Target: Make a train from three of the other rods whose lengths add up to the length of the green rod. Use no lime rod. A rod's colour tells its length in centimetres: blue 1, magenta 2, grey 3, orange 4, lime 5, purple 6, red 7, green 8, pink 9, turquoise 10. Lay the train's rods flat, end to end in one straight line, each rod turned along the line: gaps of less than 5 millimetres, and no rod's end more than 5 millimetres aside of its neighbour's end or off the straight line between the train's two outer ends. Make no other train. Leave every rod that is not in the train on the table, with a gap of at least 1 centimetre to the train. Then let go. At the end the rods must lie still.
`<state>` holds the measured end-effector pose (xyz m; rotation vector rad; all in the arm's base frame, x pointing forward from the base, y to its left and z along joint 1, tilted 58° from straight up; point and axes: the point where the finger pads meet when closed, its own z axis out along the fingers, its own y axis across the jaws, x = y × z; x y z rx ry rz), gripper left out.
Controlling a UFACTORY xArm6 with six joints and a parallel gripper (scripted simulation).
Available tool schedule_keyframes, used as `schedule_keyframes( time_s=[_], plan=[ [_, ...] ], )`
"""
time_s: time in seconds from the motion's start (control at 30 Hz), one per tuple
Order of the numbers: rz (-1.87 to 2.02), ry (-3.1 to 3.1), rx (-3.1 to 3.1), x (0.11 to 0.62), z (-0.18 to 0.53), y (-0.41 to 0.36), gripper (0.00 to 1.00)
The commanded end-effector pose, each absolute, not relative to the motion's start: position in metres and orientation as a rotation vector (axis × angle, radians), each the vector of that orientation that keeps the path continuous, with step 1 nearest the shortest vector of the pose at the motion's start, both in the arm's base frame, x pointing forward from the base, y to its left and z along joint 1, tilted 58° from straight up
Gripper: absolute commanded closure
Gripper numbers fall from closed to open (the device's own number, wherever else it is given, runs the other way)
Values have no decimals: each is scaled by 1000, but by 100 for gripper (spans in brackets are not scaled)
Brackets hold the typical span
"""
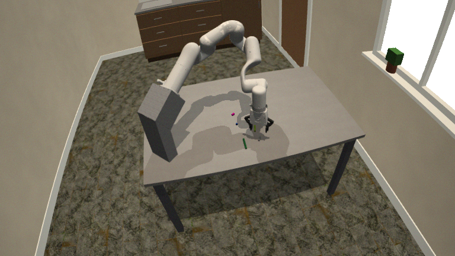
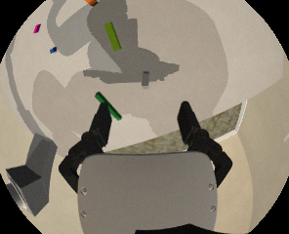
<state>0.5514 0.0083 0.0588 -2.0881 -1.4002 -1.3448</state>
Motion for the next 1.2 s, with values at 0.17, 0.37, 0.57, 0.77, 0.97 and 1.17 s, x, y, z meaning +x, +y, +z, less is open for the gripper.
schedule_keyframes(
  time_s=[0.17,0.37,0.57,0.77,0.97,1.17],
  plan=[
    [-1324,-1354,-2104,553,58,5,76],
    [-1324,-1354,-2104,553,58,5,76],
    [-1324,-1354,-2104,553,58,5,76],
    [-1324,-1354,-2104,553,58,5,76],
    [-1324,-1354,-2104,553,58,5,76],
    [-1324,-1354,-2104,553,58,5,76]
  ],
)
